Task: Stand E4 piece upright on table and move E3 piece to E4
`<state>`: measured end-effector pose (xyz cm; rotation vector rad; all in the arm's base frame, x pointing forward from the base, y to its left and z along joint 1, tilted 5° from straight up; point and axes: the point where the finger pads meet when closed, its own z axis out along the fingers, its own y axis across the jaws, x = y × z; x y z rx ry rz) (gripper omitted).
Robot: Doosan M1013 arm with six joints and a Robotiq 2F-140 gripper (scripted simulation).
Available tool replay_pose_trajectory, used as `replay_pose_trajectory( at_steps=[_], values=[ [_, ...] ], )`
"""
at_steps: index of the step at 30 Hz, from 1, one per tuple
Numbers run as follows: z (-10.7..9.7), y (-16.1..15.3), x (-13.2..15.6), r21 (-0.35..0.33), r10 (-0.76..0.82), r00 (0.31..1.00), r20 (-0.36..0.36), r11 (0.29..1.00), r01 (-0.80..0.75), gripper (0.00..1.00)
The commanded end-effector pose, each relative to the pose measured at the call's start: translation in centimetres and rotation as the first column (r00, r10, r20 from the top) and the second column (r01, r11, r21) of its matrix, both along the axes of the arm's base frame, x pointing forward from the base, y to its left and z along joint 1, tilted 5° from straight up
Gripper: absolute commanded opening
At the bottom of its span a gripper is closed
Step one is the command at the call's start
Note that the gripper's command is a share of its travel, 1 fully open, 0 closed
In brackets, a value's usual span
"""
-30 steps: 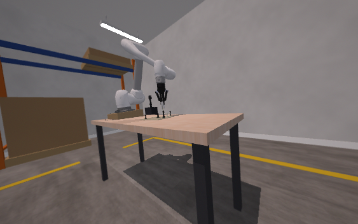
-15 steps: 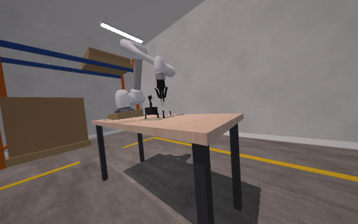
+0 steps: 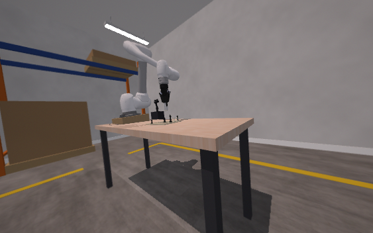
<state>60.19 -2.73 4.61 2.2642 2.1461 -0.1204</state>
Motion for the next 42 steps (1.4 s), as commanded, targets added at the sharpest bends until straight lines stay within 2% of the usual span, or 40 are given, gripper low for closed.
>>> replay_pose_trajectory(
  at_steps=[1,14,22,24,35,42],
  values=[
    [0.0,0.0,0.0,-0.003,-0.003,1.0,0.001,1.0,0.003,0.0],
    [-0.5,0.0,-0.1,-0.004,-0.004,1.0,0.001,1.0,0.004,0.0],
    [-3.5,-0.2,-0.2,-0.004,-0.004,1.0,0.001,1.0,0.004,0.0],
    [-3.5,-0.2,-0.2,-0.004,-0.004,1.0,0.001,1.0,0.004,0.0],
    [-8.3,-0.5,-0.4,-0.004,-0.004,1.0,0.001,1.0,0.004,0.0],
    [-9.3,-0.6,-0.4,-0.004,-0.004,1.0,0.001,1.0,0.004,0.0]
  ],
)
